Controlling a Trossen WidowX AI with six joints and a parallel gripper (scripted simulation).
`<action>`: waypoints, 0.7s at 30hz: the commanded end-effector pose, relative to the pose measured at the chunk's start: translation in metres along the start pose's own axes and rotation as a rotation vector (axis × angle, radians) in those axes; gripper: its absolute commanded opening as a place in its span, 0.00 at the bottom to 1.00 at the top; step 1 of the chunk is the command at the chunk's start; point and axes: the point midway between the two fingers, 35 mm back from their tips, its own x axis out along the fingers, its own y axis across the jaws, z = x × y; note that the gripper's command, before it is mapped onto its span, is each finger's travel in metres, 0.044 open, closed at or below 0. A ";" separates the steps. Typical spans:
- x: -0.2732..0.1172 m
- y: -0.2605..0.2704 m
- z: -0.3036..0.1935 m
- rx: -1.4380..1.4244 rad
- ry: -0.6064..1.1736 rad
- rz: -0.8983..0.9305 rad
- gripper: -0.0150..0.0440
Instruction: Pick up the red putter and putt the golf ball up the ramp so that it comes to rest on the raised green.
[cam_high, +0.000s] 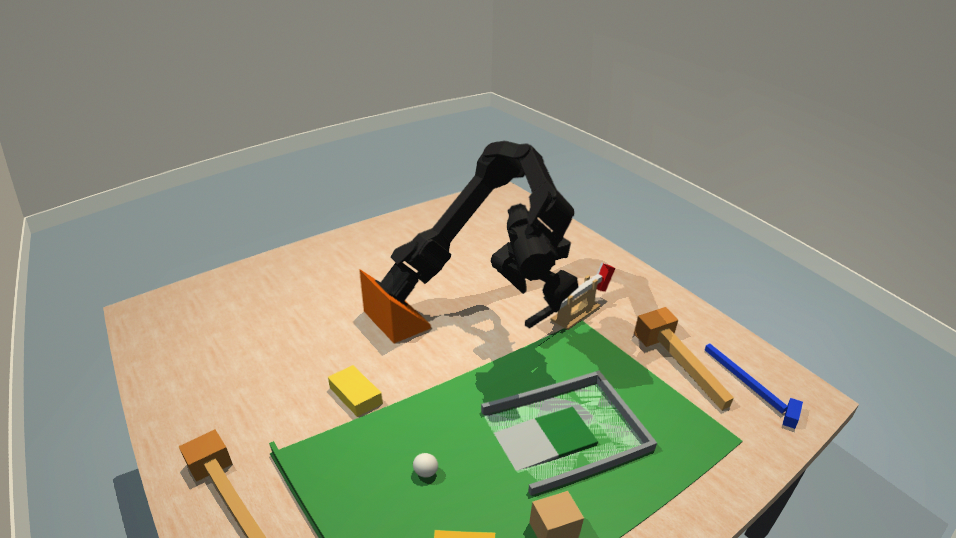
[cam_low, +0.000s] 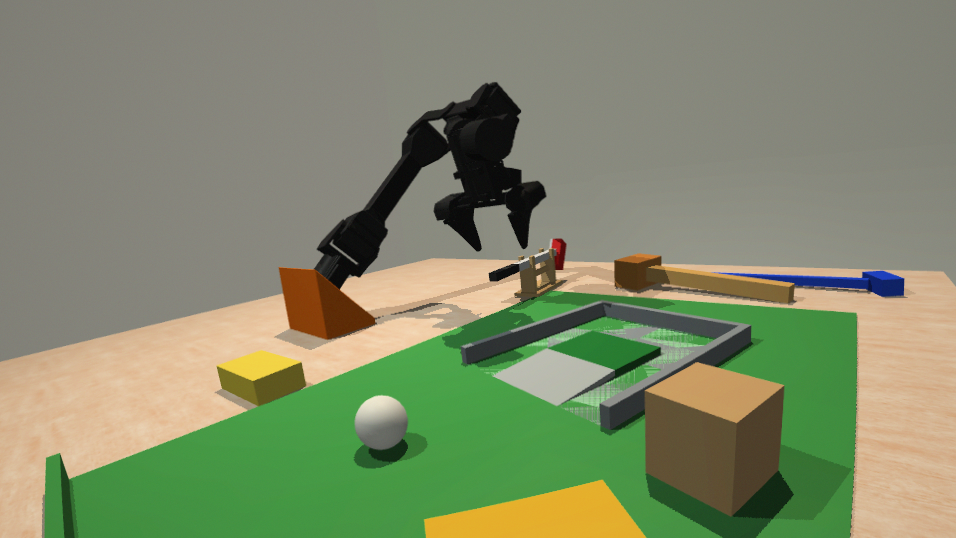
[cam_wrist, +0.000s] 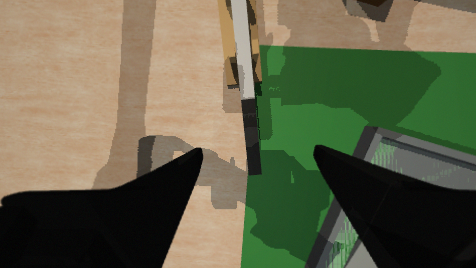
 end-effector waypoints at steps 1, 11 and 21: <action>0.004 0.002 0.001 0.015 -0.021 0.008 1.00; 0.027 0.001 -0.002 -0.059 0.035 0.047 1.00; 0.049 0.002 -0.009 -0.059 0.034 0.046 1.00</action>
